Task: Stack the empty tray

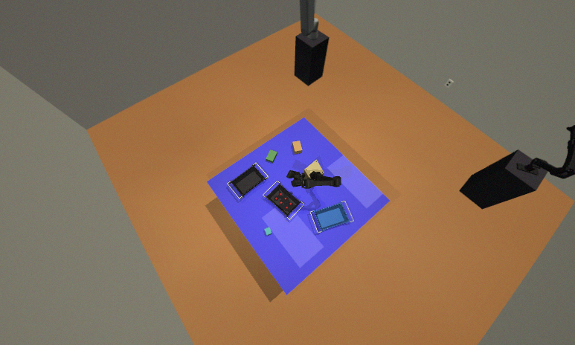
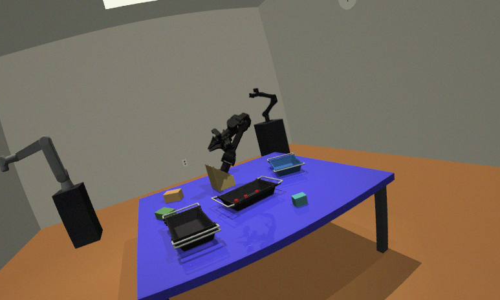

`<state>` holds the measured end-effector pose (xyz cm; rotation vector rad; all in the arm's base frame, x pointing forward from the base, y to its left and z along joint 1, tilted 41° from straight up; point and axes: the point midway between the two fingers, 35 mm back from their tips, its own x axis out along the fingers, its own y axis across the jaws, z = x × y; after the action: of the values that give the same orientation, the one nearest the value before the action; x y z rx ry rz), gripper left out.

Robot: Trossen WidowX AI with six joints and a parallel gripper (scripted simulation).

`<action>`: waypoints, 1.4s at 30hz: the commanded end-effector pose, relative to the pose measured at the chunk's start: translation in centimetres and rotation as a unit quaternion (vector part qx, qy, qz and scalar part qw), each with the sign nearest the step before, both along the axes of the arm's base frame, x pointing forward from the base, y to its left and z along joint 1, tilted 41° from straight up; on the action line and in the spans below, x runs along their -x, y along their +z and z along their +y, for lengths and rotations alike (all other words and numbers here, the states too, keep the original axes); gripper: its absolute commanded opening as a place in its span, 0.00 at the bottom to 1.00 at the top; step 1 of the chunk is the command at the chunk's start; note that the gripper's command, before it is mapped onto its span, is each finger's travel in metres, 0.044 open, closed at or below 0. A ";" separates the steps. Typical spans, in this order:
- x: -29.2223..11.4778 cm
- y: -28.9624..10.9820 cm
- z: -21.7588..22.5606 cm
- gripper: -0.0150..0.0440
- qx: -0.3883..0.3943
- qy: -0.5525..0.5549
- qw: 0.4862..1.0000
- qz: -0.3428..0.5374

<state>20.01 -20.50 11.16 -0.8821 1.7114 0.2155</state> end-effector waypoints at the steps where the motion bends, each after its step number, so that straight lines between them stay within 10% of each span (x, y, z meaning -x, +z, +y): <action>1: -3.7 -1.8 -0.1 0.39 -0.081 -0.025 0.996 -0.015; 25: -18.9 -20.2 3.4 0.39 -0.505 -0.292 0.812 -0.013; 42: -19.3 -22.8 5.2 0.39 -0.514 -0.301 0.803 -0.012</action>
<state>39.42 -16.57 -10.46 0.4502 1.4317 0.6024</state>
